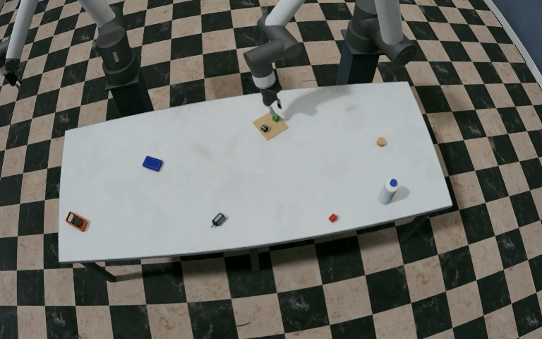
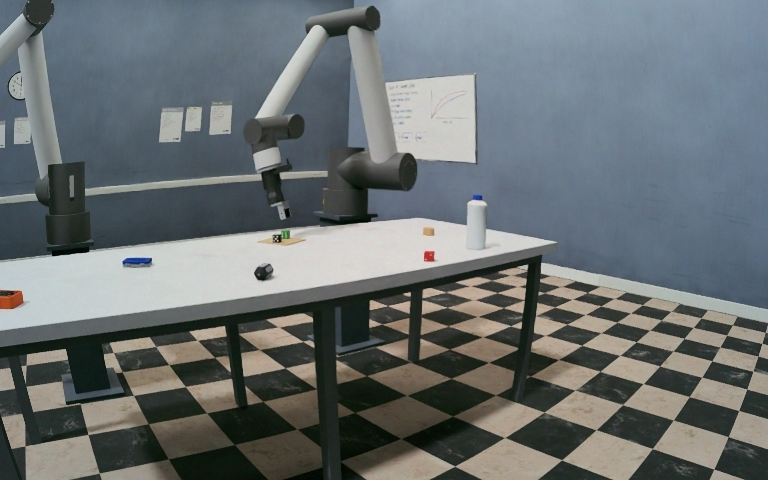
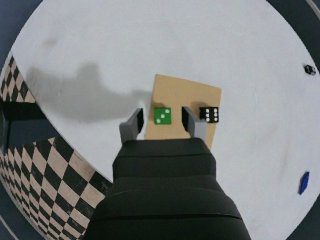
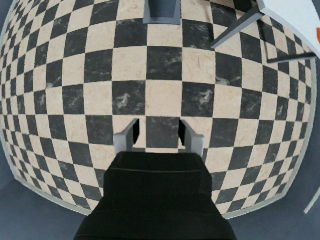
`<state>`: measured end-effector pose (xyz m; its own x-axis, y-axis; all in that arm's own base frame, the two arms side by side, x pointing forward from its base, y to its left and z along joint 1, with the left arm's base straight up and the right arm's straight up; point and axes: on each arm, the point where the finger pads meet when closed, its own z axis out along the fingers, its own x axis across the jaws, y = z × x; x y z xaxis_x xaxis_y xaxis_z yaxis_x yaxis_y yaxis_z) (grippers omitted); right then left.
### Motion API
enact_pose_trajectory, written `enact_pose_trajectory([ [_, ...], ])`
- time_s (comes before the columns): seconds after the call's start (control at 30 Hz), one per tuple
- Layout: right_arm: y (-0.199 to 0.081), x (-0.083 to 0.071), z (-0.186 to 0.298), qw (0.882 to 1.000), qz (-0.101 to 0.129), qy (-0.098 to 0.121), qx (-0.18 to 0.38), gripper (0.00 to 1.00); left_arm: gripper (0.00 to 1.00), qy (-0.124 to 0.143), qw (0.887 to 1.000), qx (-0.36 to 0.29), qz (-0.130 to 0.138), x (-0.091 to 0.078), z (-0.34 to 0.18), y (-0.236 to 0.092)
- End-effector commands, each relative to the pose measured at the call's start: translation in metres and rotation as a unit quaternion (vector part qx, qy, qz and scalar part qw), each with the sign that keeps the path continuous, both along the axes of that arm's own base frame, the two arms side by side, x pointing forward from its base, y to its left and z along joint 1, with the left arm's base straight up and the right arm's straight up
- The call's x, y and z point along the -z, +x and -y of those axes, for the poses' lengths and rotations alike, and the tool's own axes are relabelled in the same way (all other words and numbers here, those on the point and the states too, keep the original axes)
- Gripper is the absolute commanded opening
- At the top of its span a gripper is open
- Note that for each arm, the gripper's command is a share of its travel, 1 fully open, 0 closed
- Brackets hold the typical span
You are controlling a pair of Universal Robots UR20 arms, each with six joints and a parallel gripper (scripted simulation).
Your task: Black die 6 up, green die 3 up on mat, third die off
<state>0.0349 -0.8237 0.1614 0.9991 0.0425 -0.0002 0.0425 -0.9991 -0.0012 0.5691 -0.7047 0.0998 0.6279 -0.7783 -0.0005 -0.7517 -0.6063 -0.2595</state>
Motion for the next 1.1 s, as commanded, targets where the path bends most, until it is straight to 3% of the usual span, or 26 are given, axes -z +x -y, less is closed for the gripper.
enact_pose_trajectory([
  [0.0,0.0001,-0.0006,0.0004,1.0,0.0,-0.001,0.0,1.0,1.0,-0.017,1.0,0.0,-0.022,0.0003,-0.0005,0.0005],
  [0.17,0.0001,-0.0006,0.0004,1.0,0.0,-0.001,0.0,1.0,1.0,-0.065,0.995,0.0,-0.081,0.0001,-0.0015,0.0017],
  [0.27,0.0001,-0.0006,0.0004,1.0,0.0,-0.001,0.0,1.0,1.0,-0.081,0.992,0.0,-0.1,-0.0006,-0.0016,0.0023],
  [1.07,0.0001,-0.0006,0.0004,1.0,0.0,-0.001,0.0,1.0,1.0,-0.082,0.991,0.0,-0.102,-0.004,-0.0016,0.0023],
])
